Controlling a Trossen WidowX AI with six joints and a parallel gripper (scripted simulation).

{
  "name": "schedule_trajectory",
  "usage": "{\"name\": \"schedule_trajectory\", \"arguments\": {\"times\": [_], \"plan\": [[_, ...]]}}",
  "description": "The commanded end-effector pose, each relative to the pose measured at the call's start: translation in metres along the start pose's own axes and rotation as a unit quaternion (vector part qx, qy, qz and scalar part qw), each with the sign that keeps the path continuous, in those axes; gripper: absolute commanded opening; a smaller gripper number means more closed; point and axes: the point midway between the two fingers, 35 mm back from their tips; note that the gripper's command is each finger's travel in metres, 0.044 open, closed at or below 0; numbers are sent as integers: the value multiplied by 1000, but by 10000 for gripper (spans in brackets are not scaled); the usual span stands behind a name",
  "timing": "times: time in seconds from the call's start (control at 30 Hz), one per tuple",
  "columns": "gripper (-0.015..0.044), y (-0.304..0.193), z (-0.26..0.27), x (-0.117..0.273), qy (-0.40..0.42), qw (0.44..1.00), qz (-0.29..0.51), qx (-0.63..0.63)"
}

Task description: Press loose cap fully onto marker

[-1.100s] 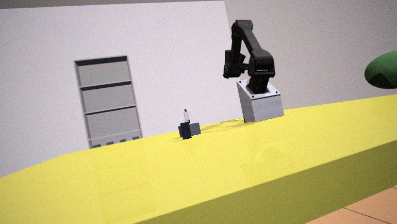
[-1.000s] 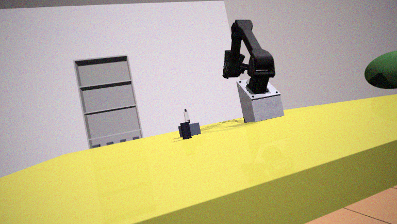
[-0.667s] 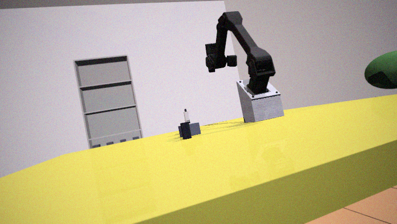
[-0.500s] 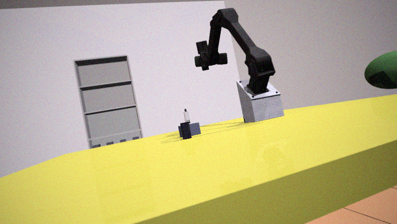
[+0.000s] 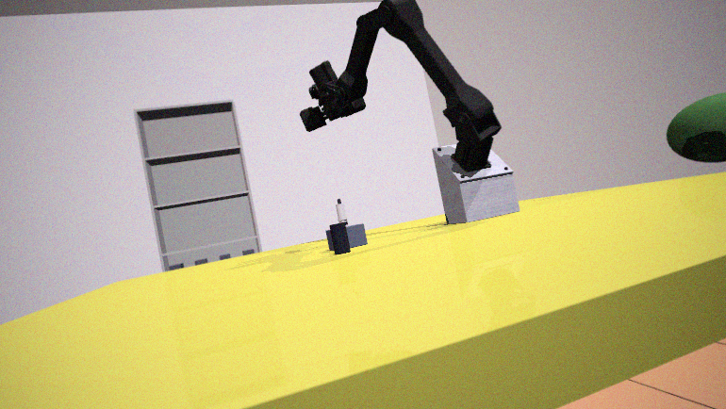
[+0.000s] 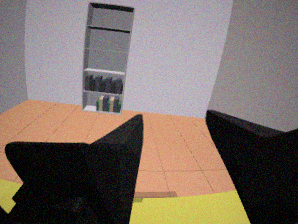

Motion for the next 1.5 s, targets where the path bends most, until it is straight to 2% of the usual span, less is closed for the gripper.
{"name": "schedule_trajectory", "arguments": {"times": [0.0, 0.3, 0.57, 0.83, 1.13, 1.2, 1.37, 1.47], "plan": [[236, 8, 49, 31, 82, 996, 18, 33], [236, -7, 161, 145, 282, 945, 96, 132], [236, -43, 214, 269, 421, 863, 182, 211], [236, -93, 220, 401, 513, 755, 304, 274], [236, -141, 175, 545, 555, 619, 451, 325], [236, -146, 165, 564, 555, 599, 472, 331], [236, -143, 173, 572, 556, 597, 475, 331], [236, -165, 181, 573, 556, 597, 475, 331]]}}
Point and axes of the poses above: the point midway between the two fingers, 35 mm back from their tips, its own x axis back along the fingers, its own z axis across the jaws, y = z × x, and after that the axes turned 7 degrees about x, right-handed
